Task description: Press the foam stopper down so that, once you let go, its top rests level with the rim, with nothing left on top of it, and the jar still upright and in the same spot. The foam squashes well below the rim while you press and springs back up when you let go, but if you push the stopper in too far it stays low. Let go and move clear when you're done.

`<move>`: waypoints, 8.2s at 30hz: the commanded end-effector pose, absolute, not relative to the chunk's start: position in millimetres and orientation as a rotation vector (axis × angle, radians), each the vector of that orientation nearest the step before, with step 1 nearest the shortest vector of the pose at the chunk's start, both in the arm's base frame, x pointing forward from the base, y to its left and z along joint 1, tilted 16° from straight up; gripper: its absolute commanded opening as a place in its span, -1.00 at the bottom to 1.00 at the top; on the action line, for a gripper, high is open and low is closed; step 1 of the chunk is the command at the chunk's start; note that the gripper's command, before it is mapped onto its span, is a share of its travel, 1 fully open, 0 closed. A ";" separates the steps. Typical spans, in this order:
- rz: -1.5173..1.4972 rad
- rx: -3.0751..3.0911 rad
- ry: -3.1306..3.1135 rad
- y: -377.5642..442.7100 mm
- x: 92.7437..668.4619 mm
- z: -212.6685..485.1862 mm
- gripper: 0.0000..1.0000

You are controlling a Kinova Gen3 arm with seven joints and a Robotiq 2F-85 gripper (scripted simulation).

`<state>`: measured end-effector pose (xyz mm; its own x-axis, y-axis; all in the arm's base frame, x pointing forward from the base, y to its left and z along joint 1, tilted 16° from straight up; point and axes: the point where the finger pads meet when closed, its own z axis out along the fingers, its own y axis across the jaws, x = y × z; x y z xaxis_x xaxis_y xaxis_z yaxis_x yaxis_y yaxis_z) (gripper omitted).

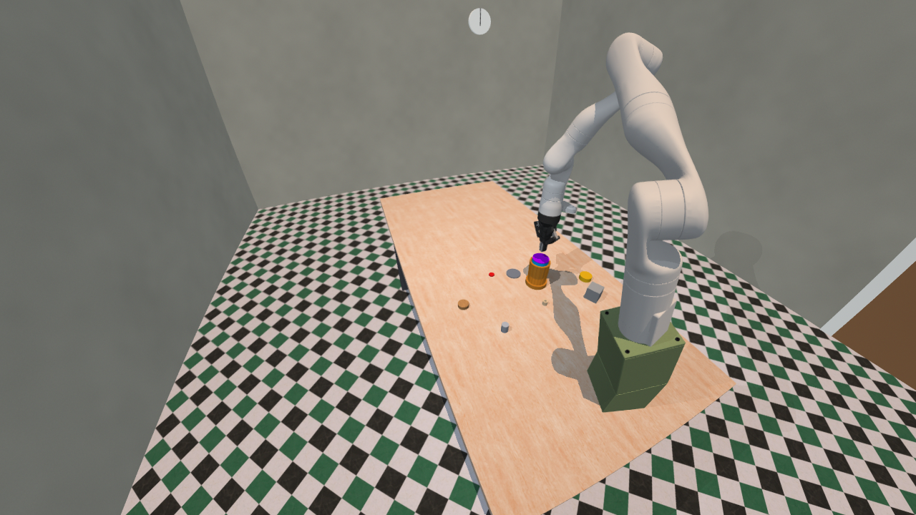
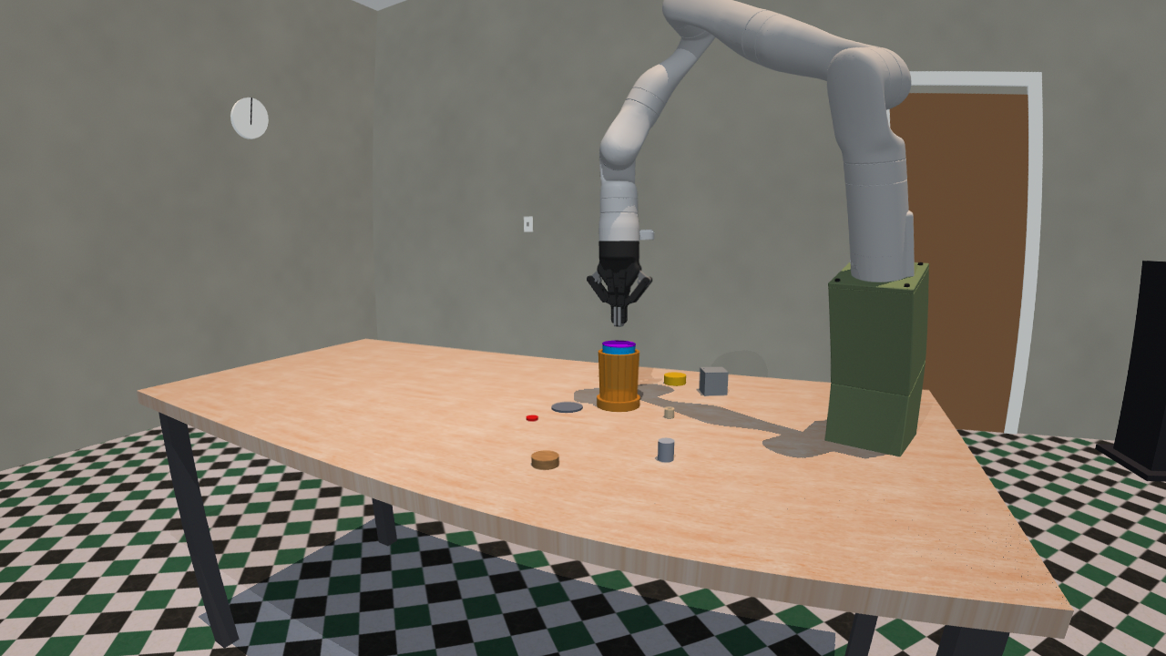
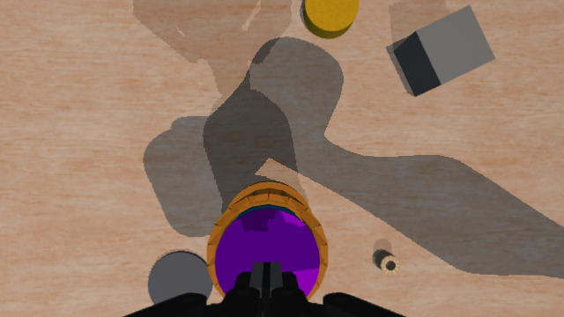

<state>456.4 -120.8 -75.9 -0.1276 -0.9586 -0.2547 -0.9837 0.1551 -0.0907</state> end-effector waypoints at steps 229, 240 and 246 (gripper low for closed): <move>0.141 -1.886 2.181 -114.9 460.4 -101.4 -1.00; 0.141 -1.886 2.181 -113.3 461.2 -108.0 -1.00; 0.141 -1.886 2.181 -113.2 461.3 -108.2 -1.00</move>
<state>460.7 -112.8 -108.7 -0.1278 -0.9586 -0.2545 -0.9837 0.1553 -0.0909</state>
